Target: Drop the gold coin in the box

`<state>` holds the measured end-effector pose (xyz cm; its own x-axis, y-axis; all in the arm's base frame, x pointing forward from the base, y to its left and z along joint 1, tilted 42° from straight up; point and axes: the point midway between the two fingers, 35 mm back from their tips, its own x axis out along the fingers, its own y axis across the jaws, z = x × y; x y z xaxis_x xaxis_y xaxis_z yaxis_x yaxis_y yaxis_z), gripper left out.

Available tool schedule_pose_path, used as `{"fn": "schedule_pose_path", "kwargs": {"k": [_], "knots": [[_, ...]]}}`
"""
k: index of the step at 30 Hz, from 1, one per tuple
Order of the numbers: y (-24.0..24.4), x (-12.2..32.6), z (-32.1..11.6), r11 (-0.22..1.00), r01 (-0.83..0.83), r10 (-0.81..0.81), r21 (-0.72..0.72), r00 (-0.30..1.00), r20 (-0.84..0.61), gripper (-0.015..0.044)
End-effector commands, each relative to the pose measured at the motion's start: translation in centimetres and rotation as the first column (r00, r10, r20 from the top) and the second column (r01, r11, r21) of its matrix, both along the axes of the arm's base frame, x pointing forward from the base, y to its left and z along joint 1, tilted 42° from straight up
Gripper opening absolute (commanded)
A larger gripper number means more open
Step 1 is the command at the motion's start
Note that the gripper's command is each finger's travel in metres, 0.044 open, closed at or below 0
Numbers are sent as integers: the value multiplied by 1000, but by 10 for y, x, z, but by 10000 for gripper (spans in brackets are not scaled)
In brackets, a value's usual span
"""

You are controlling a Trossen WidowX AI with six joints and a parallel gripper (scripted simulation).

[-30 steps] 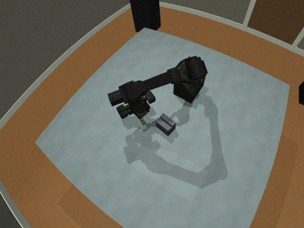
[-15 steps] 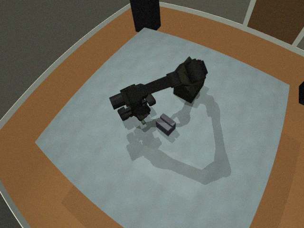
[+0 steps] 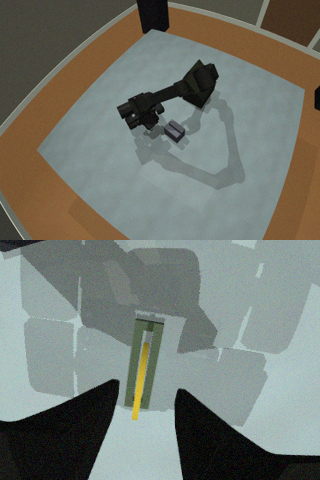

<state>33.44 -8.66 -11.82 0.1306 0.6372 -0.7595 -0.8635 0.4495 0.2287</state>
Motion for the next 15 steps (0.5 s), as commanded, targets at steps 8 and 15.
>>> {"fn": "schedule_pose_path", "kwargs": {"k": [8, 15], "knots": [[15, -2, -16, 1000, 4, -3, 14, 1000, -12, 161], [19, -1, -20, 1000, 4, -3, 15, 1000, -12, 161]]}}
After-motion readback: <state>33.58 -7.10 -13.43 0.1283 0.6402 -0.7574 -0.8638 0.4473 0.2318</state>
